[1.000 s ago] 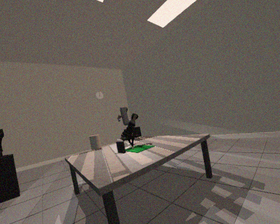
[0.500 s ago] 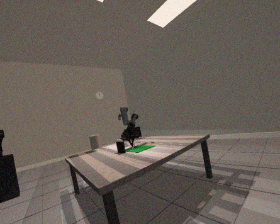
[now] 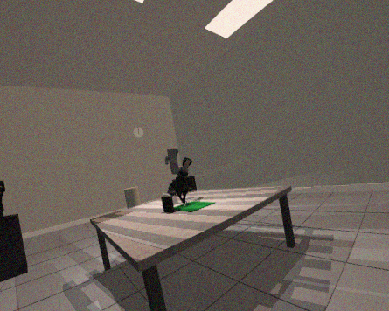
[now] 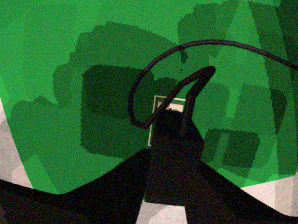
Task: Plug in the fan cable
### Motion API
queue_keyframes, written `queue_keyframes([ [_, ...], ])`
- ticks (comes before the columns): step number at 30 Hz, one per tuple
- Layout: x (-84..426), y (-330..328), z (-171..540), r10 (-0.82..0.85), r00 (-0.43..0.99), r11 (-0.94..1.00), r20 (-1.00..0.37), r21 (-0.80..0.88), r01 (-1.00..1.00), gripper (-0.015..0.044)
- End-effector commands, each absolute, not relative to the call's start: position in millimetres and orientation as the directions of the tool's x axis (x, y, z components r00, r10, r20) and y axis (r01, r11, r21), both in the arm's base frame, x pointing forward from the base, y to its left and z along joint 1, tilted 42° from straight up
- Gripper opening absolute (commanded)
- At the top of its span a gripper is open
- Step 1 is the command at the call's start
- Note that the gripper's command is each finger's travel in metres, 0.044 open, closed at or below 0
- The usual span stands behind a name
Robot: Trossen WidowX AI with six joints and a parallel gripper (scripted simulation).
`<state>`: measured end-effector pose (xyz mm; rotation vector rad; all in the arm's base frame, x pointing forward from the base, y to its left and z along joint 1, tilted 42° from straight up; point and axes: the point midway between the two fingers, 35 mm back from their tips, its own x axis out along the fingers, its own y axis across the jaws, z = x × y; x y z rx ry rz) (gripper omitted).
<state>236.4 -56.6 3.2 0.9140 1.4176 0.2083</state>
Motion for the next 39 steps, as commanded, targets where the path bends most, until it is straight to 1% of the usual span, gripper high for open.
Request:
queue_keyframes([
  [1,237,-56,3,0.629,0.198,0.653,-0.752,0.650,0.389,0.0000],
  [32,240,-45,-10,0.630,0.198,0.653,-0.751,0.650,0.389,0.0000],
  [39,240,-47,-8,0.629,0.201,0.655,-0.751,0.651,0.385,0.0184],
])
